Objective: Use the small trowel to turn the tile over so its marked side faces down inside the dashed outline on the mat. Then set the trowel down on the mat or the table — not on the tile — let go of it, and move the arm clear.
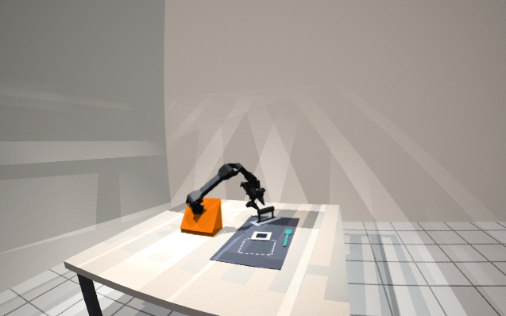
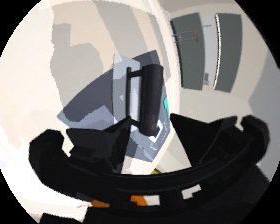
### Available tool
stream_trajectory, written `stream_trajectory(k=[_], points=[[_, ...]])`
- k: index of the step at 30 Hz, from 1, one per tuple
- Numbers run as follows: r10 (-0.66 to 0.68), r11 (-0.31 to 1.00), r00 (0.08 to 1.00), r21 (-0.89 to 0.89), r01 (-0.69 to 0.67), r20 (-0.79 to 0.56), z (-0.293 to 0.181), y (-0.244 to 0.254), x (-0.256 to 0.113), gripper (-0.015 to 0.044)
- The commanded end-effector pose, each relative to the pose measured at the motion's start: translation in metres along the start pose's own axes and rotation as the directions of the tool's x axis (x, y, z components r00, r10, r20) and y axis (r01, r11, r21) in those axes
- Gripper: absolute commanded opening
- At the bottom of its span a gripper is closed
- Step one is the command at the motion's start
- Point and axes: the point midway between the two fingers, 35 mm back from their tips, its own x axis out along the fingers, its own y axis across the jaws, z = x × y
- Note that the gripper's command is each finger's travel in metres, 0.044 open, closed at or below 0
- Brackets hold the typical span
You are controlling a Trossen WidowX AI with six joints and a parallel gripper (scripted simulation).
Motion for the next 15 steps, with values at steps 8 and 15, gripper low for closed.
stream_trajectory(k=[8,15], points=[[-0.034,0.994,0.999,0.104,0.034,0.003,-0.001,0.001,0.001,0.0300],[-0.036,0.993,0.999,0.113,0.037,-0.009,-0.001,0.001,0.013,0.0300]])
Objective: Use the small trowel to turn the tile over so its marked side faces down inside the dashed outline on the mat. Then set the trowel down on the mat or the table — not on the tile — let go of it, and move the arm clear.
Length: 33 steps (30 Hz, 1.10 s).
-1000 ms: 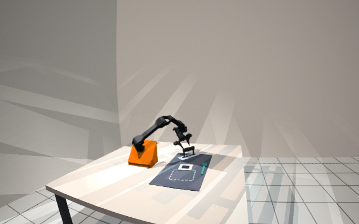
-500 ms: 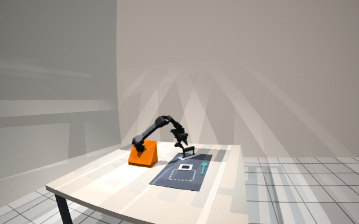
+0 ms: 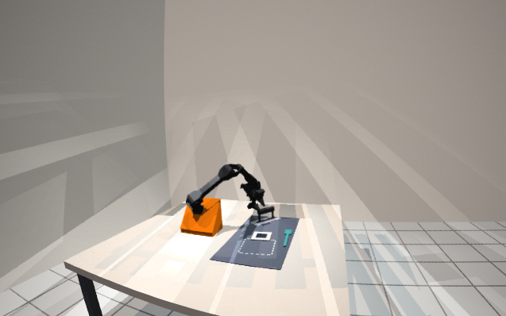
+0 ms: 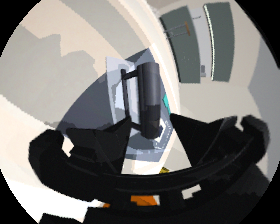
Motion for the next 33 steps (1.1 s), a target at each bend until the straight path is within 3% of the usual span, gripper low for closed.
stream_trajectory(k=[1,29,33], points=[[-0.006,1.000,1.000,-0.002,0.006,-0.007,0.000,0.000,0.006,0.0300],[-0.026,0.999,0.996,0.030,0.028,-0.080,-0.004,0.000,0.051,0.0300],[-0.026,0.999,0.996,0.030,0.028,-0.080,-0.004,0.000,0.051,0.0195]])
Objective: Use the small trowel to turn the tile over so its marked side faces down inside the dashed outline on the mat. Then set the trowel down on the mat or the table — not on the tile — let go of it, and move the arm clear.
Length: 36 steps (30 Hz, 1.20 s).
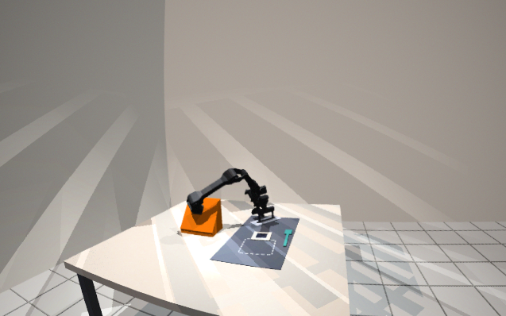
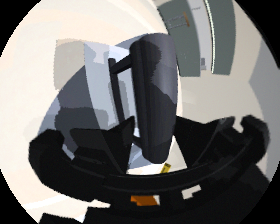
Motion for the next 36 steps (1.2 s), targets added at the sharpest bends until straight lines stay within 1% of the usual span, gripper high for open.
stream_trajectory(k=[1,2,23,36], points=[[-0.006,1.000,1.000,-0.005,0.006,-0.001,0.000,-0.001,0.001,0.0169],[-0.006,1.000,1.000,-0.005,0.006,-0.001,0.000,-0.001,0.001,0.0142],[-0.006,1.000,1.000,-0.005,0.006,-0.001,0.000,-0.001,0.001,0.0002],[0.003,1.000,1.000,-0.004,-0.003,0.019,0.003,-0.034,-0.030,0.0000]])
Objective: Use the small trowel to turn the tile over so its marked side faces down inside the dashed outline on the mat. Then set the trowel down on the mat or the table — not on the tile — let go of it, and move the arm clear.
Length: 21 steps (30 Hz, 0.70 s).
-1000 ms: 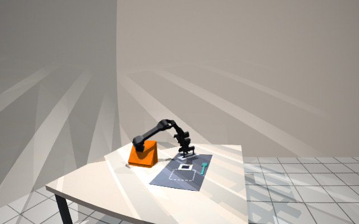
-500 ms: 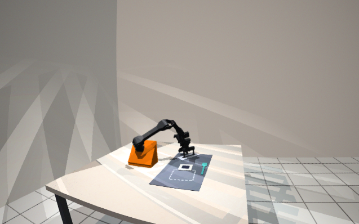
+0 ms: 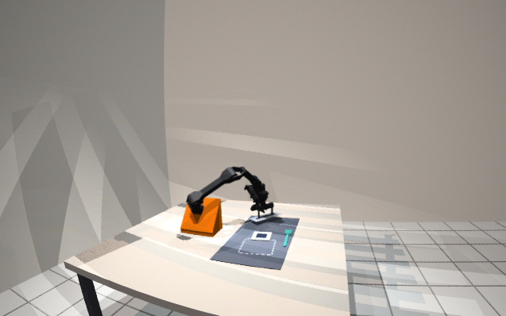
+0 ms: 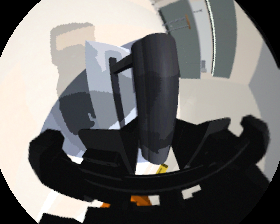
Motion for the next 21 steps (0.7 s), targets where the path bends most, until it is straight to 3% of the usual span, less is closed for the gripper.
stream_trajectory(k=[1,8,21], points=[[-0.006,1.000,1.000,0.022,0.006,0.011,0.002,-0.017,-0.013,0.0000],[0.004,1.000,1.000,0.016,-0.004,0.009,0.000,-0.024,-0.019,0.0000],[0.215,0.972,0.976,-0.101,-0.211,0.027,-0.012,-0.006,0.008,0.0000]])
